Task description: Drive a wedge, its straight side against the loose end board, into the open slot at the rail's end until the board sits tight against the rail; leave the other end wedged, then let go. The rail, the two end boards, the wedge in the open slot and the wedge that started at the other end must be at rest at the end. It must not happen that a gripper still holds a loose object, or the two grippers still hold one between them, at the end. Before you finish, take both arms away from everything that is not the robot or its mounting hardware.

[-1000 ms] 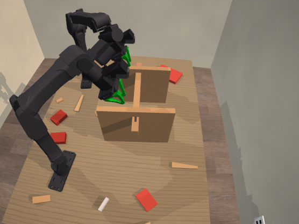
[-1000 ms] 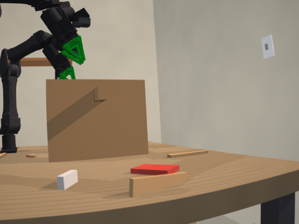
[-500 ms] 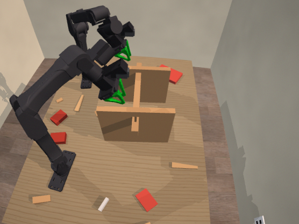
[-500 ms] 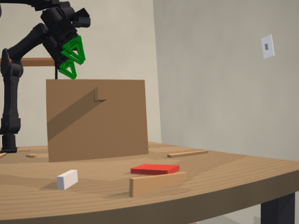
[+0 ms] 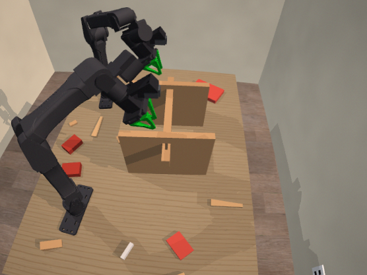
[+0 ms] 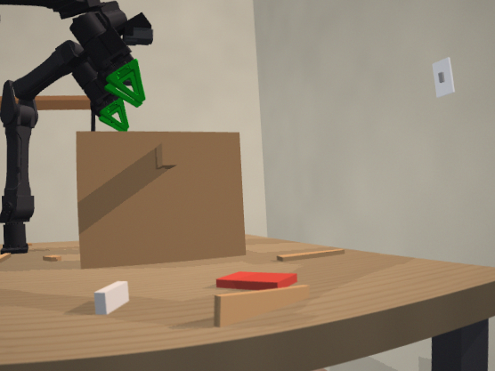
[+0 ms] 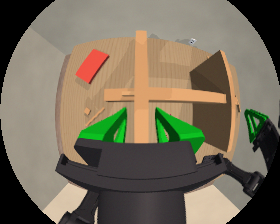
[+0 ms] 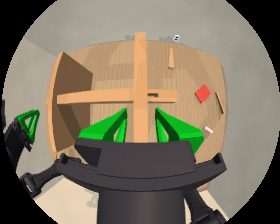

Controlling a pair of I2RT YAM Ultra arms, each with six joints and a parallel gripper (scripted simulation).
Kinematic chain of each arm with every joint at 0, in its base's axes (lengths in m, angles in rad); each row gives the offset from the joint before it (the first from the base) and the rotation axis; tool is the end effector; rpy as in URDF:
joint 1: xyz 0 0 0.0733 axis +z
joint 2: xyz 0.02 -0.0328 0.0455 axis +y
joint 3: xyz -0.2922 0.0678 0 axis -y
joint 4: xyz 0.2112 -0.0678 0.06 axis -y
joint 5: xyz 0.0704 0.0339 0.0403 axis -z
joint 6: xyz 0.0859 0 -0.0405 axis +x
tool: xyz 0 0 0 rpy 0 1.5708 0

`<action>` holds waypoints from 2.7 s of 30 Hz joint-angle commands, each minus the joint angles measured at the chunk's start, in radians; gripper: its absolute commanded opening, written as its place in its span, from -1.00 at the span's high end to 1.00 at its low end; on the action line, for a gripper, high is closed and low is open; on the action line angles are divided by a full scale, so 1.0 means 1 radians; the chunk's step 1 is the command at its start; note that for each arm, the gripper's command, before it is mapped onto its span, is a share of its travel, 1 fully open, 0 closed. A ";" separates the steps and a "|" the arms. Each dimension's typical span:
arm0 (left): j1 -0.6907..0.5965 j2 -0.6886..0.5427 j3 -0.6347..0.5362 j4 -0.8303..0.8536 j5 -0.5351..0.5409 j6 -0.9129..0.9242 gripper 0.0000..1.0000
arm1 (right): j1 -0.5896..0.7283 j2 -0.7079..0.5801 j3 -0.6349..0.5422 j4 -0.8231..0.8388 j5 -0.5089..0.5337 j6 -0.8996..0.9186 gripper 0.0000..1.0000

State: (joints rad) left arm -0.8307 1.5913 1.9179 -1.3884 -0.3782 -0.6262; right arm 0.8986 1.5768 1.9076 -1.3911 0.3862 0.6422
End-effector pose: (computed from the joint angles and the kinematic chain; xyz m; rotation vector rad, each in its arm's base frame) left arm 0.2129 -0.1845 0.4042 0.1322 2.5158 -0.0764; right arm 0.1958 0.1958 0.4054 -0.1940 2.5076 0.1040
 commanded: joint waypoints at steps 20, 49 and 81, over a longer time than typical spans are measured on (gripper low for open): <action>0.359 -0.273 -0.367 0.661 0.170 0.314 0.23 | -0.387 -0.262 -0.360 0.662 -0.172 -0.325 0.23; 0.823 -0.563 -0.866 1.419 0.404 0.636 0.23 | -0.887 -0.547 -0.853 1.422 -0.410 -0.655 0.23; 0.764 -0.541 -0.841 1.330 0.376 0.640 0.16 | -0.898 -0.534 -0.831 1.399 -0.384 -0.645 0.23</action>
State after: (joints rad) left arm -0.0425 1.0489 1.0481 -0.0280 0.0059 0.0036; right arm -0.0017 1.0454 1.0447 0.0032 -0.0006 0.0013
